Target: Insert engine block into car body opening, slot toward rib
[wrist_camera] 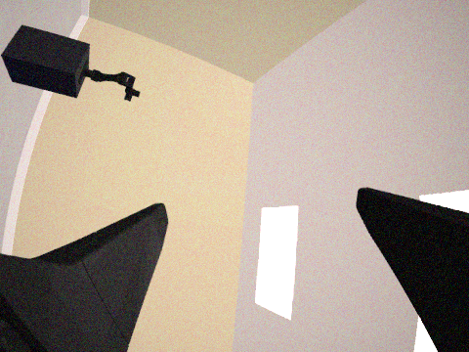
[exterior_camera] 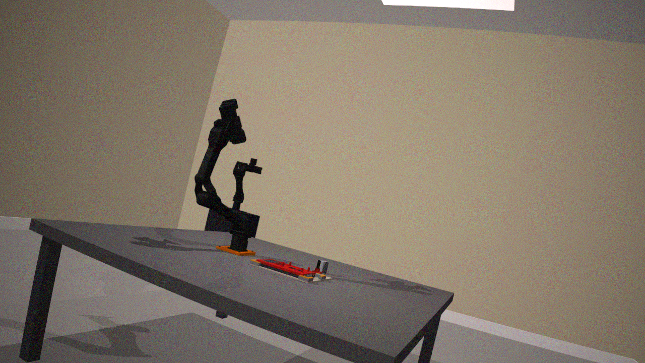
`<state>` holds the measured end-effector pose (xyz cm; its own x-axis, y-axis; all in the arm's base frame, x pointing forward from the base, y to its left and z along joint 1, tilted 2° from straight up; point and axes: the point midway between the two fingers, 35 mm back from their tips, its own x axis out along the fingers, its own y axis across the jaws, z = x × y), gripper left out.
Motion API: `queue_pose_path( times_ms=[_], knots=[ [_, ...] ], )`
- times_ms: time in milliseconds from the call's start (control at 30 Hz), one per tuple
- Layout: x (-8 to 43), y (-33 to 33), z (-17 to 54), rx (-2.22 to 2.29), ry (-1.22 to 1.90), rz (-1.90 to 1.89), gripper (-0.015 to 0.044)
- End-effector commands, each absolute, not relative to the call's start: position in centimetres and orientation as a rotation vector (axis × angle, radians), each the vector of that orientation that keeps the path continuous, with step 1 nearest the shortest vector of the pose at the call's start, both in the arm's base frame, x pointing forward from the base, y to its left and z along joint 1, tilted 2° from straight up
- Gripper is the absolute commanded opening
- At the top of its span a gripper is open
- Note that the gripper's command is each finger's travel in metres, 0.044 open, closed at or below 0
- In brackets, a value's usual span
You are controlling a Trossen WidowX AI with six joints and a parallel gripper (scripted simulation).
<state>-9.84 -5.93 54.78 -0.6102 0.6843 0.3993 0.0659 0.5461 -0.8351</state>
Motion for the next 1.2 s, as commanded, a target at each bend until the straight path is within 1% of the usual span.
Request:
queue_pose_path(
  times_ms=[0, 567, 900, 1167],
  knots=[
    [-9.6, -4.0, 54.9, -0.63, -1.961, 1.126, 0.044],
    [-6.7, 7.7, 53.8, -0.751, -1.407, 1.463, 0.044],
    [-4.4, 12.6, 52.2, -0.773, -1.114, 1.544, 0.044],
    [-1.5, 16.9, 50.3, -0.792, -0.822, 1.578, 0.044]
  ],
)
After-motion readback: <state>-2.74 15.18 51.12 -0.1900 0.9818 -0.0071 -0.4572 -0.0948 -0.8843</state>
